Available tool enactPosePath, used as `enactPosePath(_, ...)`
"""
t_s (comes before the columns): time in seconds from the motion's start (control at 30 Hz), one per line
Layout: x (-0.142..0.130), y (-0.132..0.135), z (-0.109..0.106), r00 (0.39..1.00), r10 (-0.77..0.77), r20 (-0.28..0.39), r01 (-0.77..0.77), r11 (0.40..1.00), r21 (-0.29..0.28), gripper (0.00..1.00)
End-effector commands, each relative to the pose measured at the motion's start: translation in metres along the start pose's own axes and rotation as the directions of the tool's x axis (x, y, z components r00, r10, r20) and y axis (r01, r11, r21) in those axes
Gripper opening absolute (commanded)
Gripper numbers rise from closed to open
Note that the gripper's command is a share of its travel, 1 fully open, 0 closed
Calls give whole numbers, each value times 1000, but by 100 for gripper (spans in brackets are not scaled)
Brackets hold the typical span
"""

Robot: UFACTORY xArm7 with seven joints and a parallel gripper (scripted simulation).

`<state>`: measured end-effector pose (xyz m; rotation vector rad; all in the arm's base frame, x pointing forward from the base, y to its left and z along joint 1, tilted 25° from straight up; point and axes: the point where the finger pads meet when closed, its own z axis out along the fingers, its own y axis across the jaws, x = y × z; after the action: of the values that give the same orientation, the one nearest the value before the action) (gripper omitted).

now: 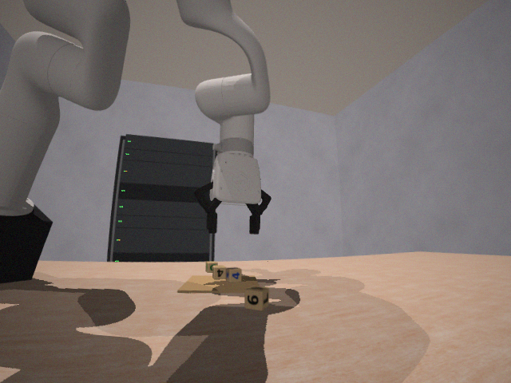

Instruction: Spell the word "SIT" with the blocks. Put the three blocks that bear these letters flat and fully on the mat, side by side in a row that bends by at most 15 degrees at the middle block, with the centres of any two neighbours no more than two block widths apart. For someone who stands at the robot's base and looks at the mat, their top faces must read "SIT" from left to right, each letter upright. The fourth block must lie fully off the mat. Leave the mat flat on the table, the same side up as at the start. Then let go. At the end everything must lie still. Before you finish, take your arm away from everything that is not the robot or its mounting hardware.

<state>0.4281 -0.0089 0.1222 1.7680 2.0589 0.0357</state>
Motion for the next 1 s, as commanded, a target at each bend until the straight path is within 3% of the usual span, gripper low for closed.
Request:
enactPosePath(0.0, 0, 1, -1, 999, 36, 2, -36, 999, -5, 100)
enactPosePath(0.03, 0, 1, -1, 999, 36, 2, -36, 999, -5, 100)
enactPosePath(0.07, 0, 1, -1, 999, 36, 2, -36, 999, -5, 47)
enactPosePath(0.97, 0, 1, -1, 999, 36, 2, -36, 999, -5, 47)
